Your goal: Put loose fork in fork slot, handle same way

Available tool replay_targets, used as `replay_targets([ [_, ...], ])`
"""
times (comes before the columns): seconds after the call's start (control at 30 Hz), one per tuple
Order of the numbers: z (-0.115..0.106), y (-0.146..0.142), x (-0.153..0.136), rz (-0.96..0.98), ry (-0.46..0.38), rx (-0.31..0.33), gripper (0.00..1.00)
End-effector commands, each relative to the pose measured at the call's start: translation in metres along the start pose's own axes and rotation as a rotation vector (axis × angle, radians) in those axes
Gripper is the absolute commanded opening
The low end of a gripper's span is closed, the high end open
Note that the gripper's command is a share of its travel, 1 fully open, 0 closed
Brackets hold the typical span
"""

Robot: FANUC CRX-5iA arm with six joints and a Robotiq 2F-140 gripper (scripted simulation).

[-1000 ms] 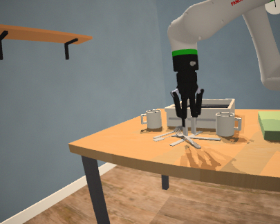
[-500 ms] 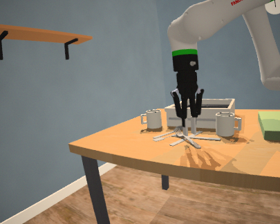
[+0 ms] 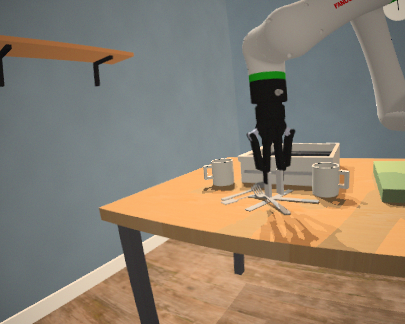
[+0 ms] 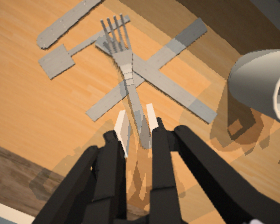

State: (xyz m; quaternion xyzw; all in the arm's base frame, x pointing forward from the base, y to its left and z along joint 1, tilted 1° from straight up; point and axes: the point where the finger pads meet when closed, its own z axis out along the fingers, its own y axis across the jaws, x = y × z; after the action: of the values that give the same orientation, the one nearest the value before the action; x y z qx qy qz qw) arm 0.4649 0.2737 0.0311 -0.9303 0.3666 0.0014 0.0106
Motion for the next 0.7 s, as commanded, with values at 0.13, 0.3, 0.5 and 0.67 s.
replay_targets([
  [0.13,0.002,0.0,0.0,0.0,0.0,0.0,0.19],
  [0.3,0.007,0.0,0.0,0.0,0.0,0.0,0.19],
  [0.5,0.015,0.0,0.0,0.0,0.0,0.0,0.19],
  [0.67,0.018,0.0,0.0,0.0,0.0,0.0,0.19],
])
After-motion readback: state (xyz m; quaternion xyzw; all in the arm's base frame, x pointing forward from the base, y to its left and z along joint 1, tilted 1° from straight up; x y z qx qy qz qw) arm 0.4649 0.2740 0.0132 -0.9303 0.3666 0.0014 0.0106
